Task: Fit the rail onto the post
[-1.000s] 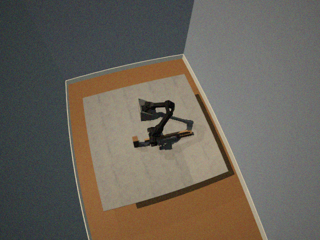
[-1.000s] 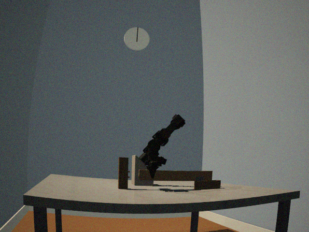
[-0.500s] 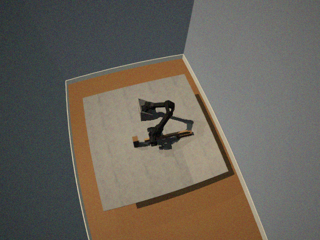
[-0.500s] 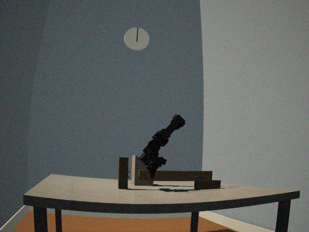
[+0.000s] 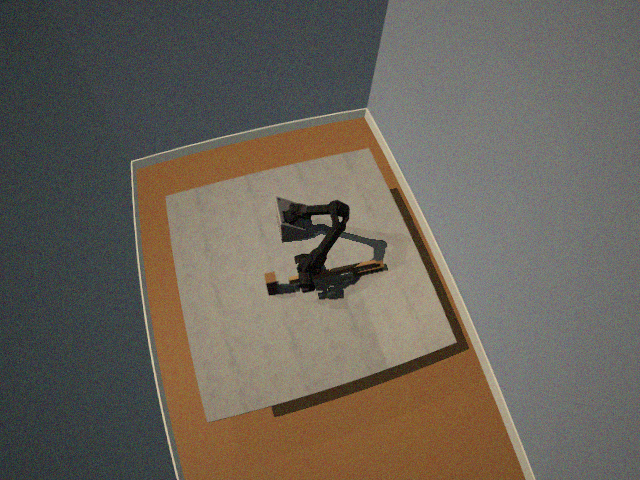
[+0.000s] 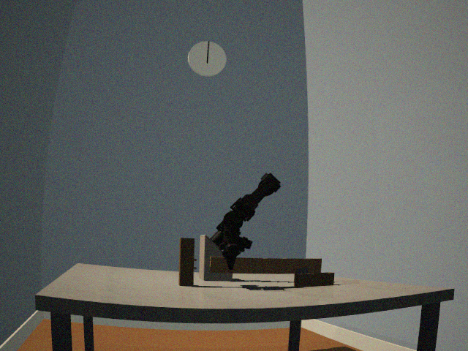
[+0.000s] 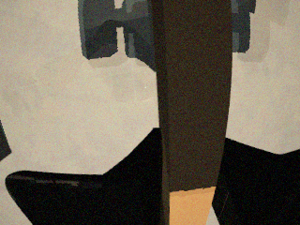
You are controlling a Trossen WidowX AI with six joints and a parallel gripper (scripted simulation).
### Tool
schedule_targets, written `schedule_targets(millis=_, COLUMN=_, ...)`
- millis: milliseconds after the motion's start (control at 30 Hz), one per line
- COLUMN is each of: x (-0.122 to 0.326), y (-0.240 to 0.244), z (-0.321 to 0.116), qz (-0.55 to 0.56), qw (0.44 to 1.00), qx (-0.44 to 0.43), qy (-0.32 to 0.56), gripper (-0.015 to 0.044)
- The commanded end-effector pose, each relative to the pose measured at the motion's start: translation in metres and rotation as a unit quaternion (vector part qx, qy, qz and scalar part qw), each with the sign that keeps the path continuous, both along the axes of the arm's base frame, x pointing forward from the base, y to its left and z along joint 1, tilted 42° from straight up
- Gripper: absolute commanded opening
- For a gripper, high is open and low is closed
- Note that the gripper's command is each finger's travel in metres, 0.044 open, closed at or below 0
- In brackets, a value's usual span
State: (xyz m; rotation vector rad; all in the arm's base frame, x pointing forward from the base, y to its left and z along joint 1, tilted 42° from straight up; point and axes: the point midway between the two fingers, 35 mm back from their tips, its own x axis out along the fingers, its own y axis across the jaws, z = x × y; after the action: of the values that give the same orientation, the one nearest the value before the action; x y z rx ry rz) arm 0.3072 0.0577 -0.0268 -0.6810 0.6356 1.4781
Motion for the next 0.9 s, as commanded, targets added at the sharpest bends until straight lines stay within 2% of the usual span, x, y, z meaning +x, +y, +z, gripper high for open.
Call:
schedule_targets(millis=0, x=0.0004, y=-0.0023, z=-0.0013, qz=-0.002, qw=1.0, qx=0.0, qy=-0.002, gripper=0.0)
schedule_targets(millis=867, x=0.0002, y=-0.0065, z=-0.0072, qz=-0.002, qw=1.0, qx=0.0, qy=-0.002, gripper=0.0)
